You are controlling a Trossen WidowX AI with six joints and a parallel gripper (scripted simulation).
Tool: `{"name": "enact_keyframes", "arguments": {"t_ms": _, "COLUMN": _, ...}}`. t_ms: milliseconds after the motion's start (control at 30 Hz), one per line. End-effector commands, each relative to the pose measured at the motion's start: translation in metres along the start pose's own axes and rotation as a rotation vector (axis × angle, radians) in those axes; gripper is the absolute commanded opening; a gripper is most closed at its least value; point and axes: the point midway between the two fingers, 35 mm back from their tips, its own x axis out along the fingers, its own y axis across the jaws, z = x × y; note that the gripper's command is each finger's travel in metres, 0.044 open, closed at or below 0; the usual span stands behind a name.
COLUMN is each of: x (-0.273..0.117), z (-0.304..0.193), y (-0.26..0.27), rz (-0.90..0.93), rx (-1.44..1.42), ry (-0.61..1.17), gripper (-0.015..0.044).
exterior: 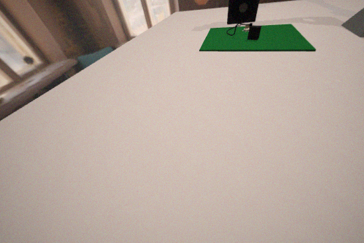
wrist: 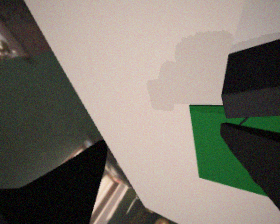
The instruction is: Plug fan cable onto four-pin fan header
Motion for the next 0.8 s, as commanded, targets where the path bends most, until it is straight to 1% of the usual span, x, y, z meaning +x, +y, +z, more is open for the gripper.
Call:
{"name": "enact_keyframes", "arguments": {"t_ms": 0, "x": 0.011, "z": -0.069, "y": -0.022, "rz": -0.145, "rx": -0.253, "ry": 0.086, "gripper": 0.0440}}
{"name": "enact_keyframes", "arguments": {"t_ms": 233, "x": 0.008, "z": -0.166, "y": -0.074, "rz": -0.382, "rx": -0.704, "ry": 0.169, "gripper": 0.0440}}
{"name": "enact_keyframes", "arguments": {"t_ms": 300, "x": 0.002, "z": -0.187, "y": -0.091, "rz": -0.447, "rx": -0.845, "ry": 0.180, "gripper": 0.0440}}
{"name": "enact_keyframes", "arguments": {"t_ms": 400, "x": -0.012, "z": -0.222, "y": -0.122, "rz": -0.586, "rx": -1.161, "ry": 0.182, "gripper": 0.0440}}
{"name": "enact_keyframes", "arguments": {"t_ms": 467, "x": -0.019, "z": -0.233, "y": -0.134, "rz": -0.647, "rx": -1.304, "ry": 0.174, "gripper": 0.0440}}
{"name": "enact_keyframes", "arguments": {"t_ms": 767, "x": -0.020, "z": -0.235, "y": -0.136, "rz": -0.654, "rx": -1.322, "ry": 0.172, "gripper": 0.0440}}
